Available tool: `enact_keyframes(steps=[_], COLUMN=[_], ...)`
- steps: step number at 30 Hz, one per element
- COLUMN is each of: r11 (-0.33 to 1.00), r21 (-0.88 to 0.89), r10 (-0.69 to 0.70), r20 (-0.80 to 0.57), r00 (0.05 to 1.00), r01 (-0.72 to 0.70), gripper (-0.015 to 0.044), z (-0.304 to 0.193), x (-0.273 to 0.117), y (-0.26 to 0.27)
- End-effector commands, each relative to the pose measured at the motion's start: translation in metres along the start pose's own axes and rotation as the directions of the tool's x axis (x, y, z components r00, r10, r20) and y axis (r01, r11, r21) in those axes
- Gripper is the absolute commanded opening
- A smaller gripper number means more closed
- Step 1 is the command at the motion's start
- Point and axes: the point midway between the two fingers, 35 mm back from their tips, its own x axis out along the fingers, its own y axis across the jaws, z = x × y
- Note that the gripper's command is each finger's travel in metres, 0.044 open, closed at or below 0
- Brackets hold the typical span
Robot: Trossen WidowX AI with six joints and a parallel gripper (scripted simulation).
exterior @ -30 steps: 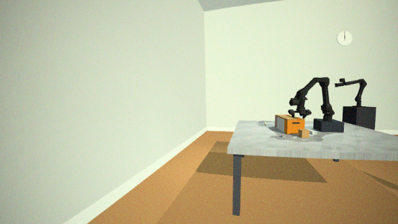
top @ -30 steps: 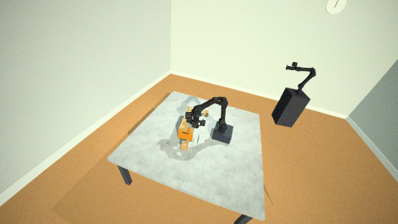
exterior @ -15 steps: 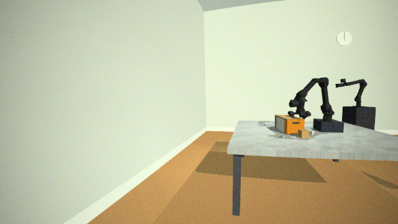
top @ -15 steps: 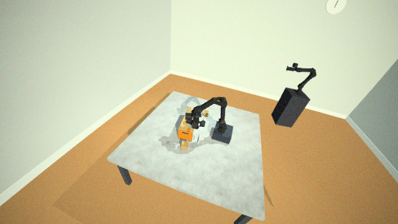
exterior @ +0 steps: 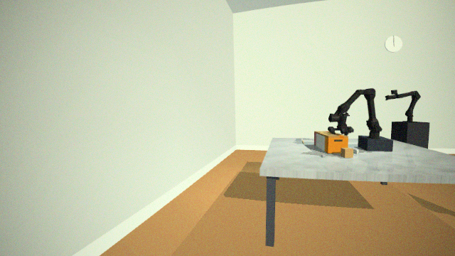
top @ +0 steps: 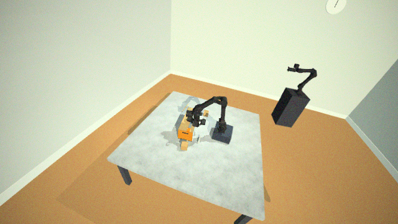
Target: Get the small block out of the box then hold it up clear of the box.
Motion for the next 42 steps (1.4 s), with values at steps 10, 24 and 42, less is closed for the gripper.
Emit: enact_keyframes(steps=[10,24,42], r11=[1.0,1.0,1.0], r21=[0.001,0.001,0.001], r10=[-0.004,-0.004,-0.004], r20=[-0.008,-0.011,-0.015], r00=[1.0,1.0,1.0], r01=[0.004,0.004,0.004], gripper=[0.04,0.04,0.04], z=[-0.029,-0.057,-0.093], x=[0.009,0.019,0.031], y=[0.0,-0.001,-0.001])
